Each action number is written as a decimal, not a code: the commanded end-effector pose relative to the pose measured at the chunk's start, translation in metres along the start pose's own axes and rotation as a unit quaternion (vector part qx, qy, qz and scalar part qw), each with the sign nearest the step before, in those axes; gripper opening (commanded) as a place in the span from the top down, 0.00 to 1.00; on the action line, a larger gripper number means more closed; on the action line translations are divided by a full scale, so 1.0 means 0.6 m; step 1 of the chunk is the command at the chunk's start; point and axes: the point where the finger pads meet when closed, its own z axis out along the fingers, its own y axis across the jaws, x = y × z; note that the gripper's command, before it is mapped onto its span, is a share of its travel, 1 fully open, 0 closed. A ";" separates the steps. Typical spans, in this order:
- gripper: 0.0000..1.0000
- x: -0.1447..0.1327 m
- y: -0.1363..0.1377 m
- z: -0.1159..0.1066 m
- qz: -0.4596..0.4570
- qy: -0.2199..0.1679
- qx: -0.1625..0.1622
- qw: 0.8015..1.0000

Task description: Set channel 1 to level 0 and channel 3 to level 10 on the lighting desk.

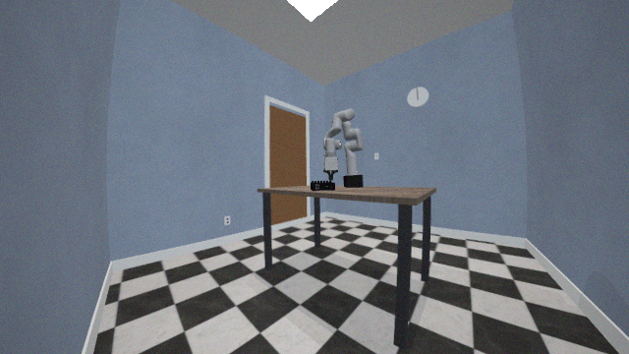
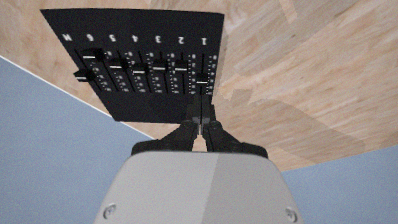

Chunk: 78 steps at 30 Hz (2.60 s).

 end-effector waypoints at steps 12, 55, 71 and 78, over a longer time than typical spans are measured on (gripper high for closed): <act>1.00 -0.002 -0.002 0.013 0.000 -0.001 0.001 1.000; 1.00 0.003 -0.002 0.016 0.000 -0.001 0.001 1.000; 1.00 0.015 -0.002 0.016 0.000 -0.001 0.001 1.000; 1.00 0.022 -0.002 0.016 0.000 -0.001 0.001 1.000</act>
